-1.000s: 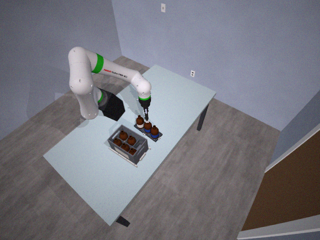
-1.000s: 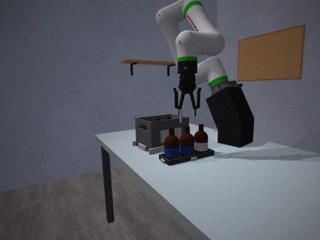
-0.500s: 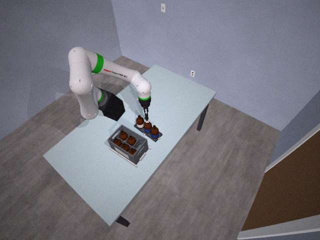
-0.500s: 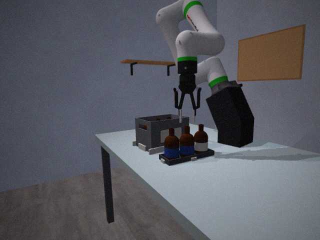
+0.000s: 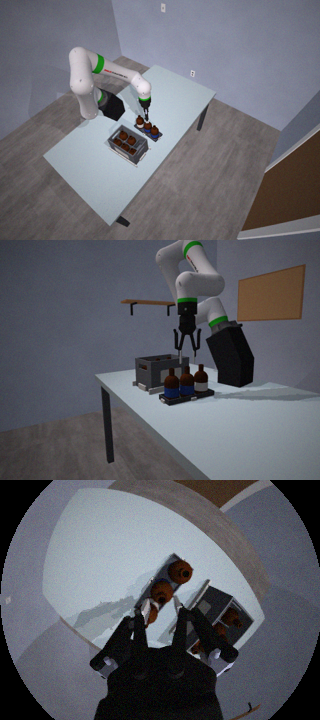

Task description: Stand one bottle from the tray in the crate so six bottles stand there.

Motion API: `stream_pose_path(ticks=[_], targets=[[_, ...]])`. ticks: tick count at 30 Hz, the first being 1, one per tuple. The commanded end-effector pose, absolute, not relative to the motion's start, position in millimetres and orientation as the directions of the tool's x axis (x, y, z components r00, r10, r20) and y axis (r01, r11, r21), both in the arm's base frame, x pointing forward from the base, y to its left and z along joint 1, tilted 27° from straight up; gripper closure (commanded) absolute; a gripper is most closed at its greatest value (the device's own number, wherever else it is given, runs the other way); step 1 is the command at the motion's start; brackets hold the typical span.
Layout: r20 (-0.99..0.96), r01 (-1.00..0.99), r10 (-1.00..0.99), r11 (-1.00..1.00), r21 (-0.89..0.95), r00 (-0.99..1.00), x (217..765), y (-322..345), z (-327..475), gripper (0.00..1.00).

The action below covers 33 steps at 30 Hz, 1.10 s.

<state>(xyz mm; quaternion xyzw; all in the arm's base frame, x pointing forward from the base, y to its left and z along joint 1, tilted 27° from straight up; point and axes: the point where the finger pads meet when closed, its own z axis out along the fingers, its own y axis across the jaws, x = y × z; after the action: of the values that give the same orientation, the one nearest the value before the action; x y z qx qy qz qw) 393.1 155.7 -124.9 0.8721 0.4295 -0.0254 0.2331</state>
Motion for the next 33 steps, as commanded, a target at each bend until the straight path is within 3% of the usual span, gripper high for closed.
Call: stream_pose_path(ticks=[1,33], targets=[[-0.244,0.761,0.737,-0.522,0.385,0.63,393.3,155.5,-125.8,0.62],[-0.244,0.761,0.737,-0.522,0.385,0.63,398.3,141.8,-154.1,0.62]])
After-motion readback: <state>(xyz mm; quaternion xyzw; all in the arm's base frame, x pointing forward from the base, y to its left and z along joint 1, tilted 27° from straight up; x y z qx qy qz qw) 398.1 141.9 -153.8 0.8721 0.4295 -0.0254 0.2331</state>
